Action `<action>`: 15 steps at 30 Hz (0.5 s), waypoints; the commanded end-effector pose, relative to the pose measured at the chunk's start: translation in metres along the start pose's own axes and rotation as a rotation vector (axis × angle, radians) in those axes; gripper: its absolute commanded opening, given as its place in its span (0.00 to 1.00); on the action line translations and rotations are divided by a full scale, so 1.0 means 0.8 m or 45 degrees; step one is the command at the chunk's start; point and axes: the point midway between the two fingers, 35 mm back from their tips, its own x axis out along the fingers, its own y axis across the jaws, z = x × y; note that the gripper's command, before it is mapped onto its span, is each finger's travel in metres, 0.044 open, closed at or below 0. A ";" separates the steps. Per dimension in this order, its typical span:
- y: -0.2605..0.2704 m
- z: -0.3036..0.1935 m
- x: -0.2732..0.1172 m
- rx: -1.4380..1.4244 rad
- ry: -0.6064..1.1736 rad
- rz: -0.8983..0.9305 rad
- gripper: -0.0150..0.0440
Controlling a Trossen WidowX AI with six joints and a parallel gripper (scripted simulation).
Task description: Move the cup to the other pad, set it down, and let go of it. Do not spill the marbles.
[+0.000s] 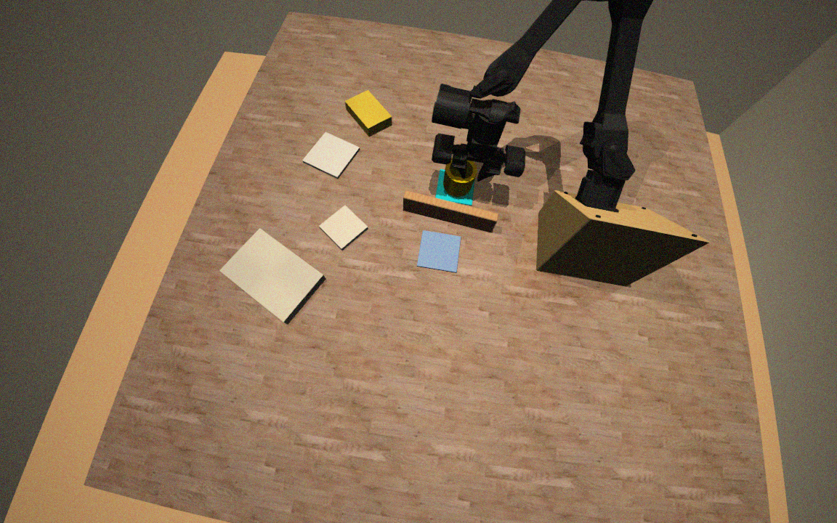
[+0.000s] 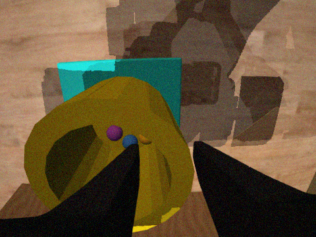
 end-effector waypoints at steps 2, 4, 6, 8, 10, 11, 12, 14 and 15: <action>0.002 0.000 -0.007 0.003 0.000 0.001 0.50; 0.002 0.000 -0.010 0.003 0.001 0.001 0.50; 0.002 -0.001 -0.013 0.003 0.001 0.000 0.50; 0.002 -0.001 -0.016 0.002 0.001 0.000 0.50; 0.002 -0.001 -0.019 0.002 0.001 0.000 0.50; 0.002 -0.001 -0.020 0.002 0.001 -0.001 0.50; 0.002 -0.001 -0.022 0.002 0.001 -0.001 0.50; 0.002 -0.002 -0.025 0.002 0.001 -0.001 0.50; 0.002 -0.002 -0.026 0.002 0.001 -0.001 0.50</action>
